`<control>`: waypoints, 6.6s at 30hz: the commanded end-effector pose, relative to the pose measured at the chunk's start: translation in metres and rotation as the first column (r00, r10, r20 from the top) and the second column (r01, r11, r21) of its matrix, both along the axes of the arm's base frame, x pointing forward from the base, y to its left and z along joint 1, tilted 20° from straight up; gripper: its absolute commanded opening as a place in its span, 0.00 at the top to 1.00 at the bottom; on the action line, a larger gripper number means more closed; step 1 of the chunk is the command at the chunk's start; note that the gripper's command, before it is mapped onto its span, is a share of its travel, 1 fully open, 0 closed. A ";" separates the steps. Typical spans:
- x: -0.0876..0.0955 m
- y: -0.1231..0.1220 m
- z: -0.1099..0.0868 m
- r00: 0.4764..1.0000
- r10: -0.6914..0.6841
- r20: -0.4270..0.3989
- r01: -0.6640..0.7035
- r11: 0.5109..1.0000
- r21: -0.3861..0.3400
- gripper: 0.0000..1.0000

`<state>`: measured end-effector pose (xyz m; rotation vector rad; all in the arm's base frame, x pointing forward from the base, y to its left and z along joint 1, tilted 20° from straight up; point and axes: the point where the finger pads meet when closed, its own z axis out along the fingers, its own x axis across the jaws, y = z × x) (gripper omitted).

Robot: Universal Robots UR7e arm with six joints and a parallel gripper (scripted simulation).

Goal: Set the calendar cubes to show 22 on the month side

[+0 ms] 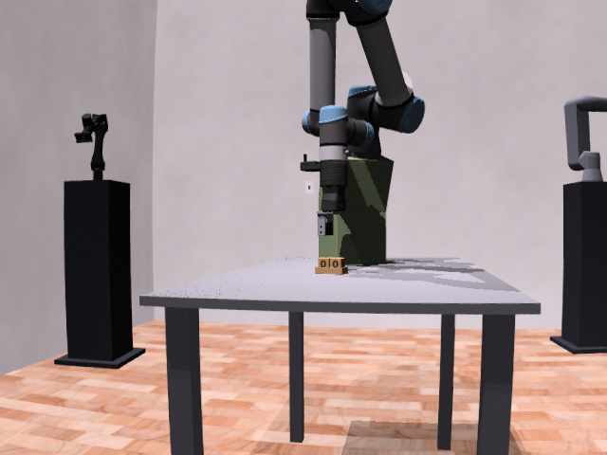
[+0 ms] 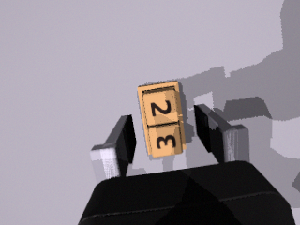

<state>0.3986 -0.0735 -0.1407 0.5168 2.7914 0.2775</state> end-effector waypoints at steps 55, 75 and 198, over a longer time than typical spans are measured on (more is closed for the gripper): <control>0.012 0.005 -0.036 1.000 0.000 0.001 0.000 1.000 -0.001 0.10; 0.017 0.007 -0.049 1.000 0.000 0.001 0.000 1.000 -0.001 0.10; 0.026 0.011 -0.077 1.000 0.000 0.001 0.000 1.000 -0.001 0.40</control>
